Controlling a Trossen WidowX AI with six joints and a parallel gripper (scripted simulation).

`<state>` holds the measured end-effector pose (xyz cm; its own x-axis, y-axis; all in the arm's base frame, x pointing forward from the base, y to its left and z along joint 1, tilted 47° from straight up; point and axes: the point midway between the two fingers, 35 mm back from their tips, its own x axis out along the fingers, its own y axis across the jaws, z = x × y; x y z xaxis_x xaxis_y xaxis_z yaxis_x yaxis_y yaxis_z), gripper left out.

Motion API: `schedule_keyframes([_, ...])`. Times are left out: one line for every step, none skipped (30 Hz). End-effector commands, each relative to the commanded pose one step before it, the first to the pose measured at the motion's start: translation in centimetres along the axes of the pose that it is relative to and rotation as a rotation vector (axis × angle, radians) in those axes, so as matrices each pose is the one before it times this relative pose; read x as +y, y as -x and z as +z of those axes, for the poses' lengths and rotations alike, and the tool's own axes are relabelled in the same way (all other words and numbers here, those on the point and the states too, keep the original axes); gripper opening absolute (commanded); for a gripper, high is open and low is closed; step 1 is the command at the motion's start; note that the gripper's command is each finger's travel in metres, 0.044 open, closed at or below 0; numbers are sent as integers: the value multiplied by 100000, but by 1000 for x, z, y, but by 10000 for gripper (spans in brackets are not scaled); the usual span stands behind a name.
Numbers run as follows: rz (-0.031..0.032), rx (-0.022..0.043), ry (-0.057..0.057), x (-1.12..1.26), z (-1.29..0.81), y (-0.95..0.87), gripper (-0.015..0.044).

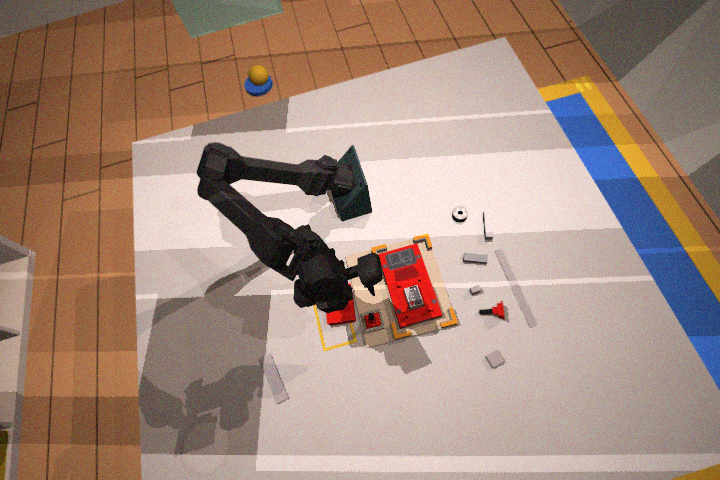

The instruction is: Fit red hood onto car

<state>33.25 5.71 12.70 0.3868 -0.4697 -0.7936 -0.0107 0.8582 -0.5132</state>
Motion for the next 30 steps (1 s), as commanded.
schedule_keyframes([-11629, 11870, -1693, -2152, -2083, -2747, 440])
schedule_keyframes([-2780, 2728, -352, -473, -397, -693, 440])
schedule_keyframes([-2787, 2709, -290, -523, -448, -686, 440])
schedule_keyframes([-2790, 2714, -229, -513, -445, -692, 440])
schedule_keyframes([-2762, 2688, -164, -496, -438, -690, 440])
schedule_keyframes([-2705, 2633, -98, -475, -426, -681, 440])
schedule_keyframes([-2076, 2021, -31, -355, -323, -528, 440])
schedule_keyframes([-1237, 1204, 1, -207, -191, -318, 440])
schedule_keyframes([-411, 400, 3, -68, -63, -106, 440])
schedule_keyframes([0, 0, 0, 0, 0, 0, 440])
schedule_keyframes([0, 0, 0, 0, 0, 0, 440])
schedule_keyframes([0, 0, 0, 0, 0, 0, 440])
schedule_keyframes([1, 0, 0, 0, 1, -10, 440])
schedule_keyframes([3, 0, 0, -1, 1, -20, 440])
schedule_keyframes([4, 0, 0, -1, 1, -29, 440])
schedule_keyframes([5, 0, 0, -2, 2, -38, 440])
schedule_keyframes([7, 0, 0, -2, 2, -48, 440])
schedule_keyframes([8, 0, 0, -2, 3, -56, 440])
schedule_keyframes([8, 0, 0, -3, 3, -58, 440])
schedule_keyframes([7, 0, 0, -3, 2, -59, 440])
schedule_keyframes([7, 0, 0, -3, 2, -59, 440])
schedule_keyframes([7, 0, 0, -3, 2, -59, 440])
schedule_keyframes([7, 0, 0, -3, 2, -59, 440])
schedule_keyframes([6, 0, 0, -3, 2, -59, 440])
schedule_keyframes([6, 0, 0, -3, 2, -58, 440])
schedule_keyframes([6, 0, 0, -3, 2, -58, 440])
schedule_keyframes([6, 0, 0, -3, 2, -58, 440])
schedule_keyframes([5, 0, 0, -3, 1, -58, 440])
schedule_keyframes([5, 0, 0, -3, 1, -58, 440])
schedule_keyframes([5, 0, 0, -3, 1, -58, 440])
